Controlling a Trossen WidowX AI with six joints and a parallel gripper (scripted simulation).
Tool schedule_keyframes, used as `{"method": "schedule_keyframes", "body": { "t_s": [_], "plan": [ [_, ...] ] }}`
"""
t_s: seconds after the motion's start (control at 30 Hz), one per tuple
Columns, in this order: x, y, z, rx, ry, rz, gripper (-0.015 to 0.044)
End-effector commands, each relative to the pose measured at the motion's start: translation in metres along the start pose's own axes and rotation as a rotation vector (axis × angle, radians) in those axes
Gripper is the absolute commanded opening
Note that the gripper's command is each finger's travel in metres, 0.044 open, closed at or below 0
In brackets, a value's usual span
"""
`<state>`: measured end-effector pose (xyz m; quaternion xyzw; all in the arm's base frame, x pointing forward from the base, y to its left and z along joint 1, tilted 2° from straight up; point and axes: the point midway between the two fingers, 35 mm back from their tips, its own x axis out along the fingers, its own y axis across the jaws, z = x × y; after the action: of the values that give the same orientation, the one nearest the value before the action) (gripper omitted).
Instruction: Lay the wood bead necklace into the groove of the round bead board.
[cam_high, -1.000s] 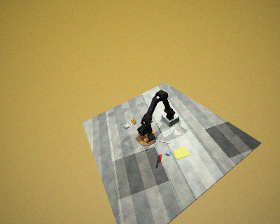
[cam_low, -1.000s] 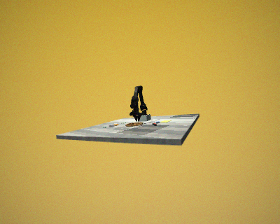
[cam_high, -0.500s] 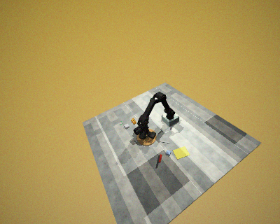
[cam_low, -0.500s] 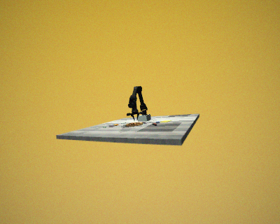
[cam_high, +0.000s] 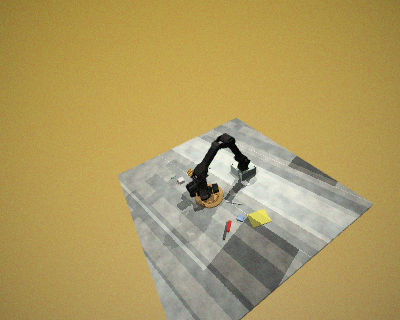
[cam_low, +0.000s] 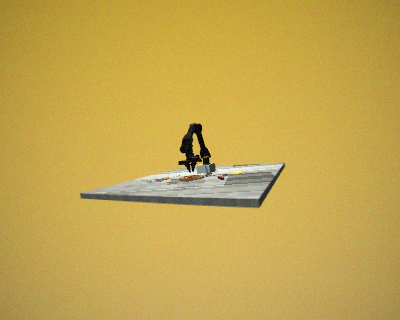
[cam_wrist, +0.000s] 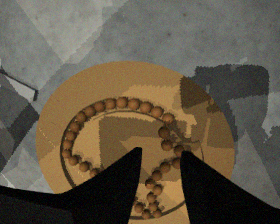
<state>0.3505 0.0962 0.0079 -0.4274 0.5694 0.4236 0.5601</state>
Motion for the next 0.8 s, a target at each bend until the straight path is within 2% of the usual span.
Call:
{"method": "schedule_keyframes", "body": {
  "t_s": [0.0, 0.2, 0.33, 0.77],
  "plan": [
    [-0.001, -0.003, 0.001, -0.04, 0.001, -0.004, 0.012],
    [0.015, -0.003, 0.0, -0.04, 0.002, -0.003, 0.012],
    [0.007, -0.005, 0.002, -0.032, -0.006, -0.011, 0.012],
    [0.026, -0.004, 0.001, -0.037, -0.001, -0.006, 0.012]
  ]
}}
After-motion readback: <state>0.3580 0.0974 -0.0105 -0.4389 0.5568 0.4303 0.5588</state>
